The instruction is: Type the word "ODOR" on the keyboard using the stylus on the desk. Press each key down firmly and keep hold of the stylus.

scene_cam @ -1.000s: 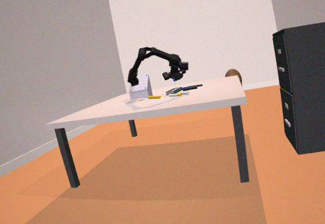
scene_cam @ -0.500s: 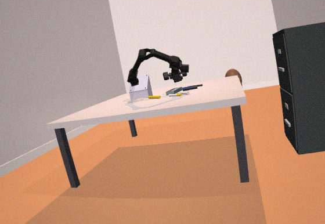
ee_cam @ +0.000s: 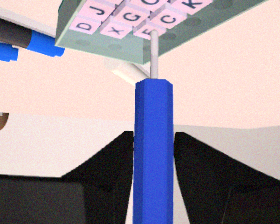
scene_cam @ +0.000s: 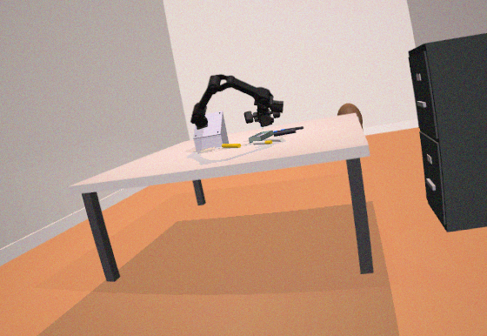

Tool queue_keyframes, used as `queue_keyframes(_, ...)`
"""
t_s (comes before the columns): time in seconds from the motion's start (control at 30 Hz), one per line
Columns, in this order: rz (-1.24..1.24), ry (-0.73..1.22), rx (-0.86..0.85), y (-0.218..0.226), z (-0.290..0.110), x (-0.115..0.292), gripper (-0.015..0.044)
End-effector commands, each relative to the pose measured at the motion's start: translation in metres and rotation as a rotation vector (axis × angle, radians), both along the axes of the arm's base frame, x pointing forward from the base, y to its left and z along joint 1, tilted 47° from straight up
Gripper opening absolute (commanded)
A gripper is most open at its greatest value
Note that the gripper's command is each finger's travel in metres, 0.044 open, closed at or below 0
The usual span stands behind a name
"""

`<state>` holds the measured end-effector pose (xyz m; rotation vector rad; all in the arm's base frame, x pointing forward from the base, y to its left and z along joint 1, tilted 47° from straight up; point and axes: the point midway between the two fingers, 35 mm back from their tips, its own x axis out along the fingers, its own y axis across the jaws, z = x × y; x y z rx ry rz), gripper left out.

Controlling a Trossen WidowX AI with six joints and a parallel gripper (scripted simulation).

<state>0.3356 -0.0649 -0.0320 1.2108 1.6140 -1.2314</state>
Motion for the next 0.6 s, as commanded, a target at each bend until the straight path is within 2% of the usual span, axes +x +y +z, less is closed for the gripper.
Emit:
queue_keyframes(0.0, 0.007, 0.0, -0.001, 0.0, -0.0006, -0.0001, 0.0)
queue_keyframes(0.03, 0.007, 0.0, -0.001, 0.0, -0.0006, -0.0001, 0.0)
queue_keyframes(0.13, 0.007, -0.001, -0.002, -0.0006, -0.0011, 0.0018, 0.0079)
queue_keyframes(0.57, 0.007, -0.001, -0.002, -0.0011, -0.0014, 0.0032, 0.0081)
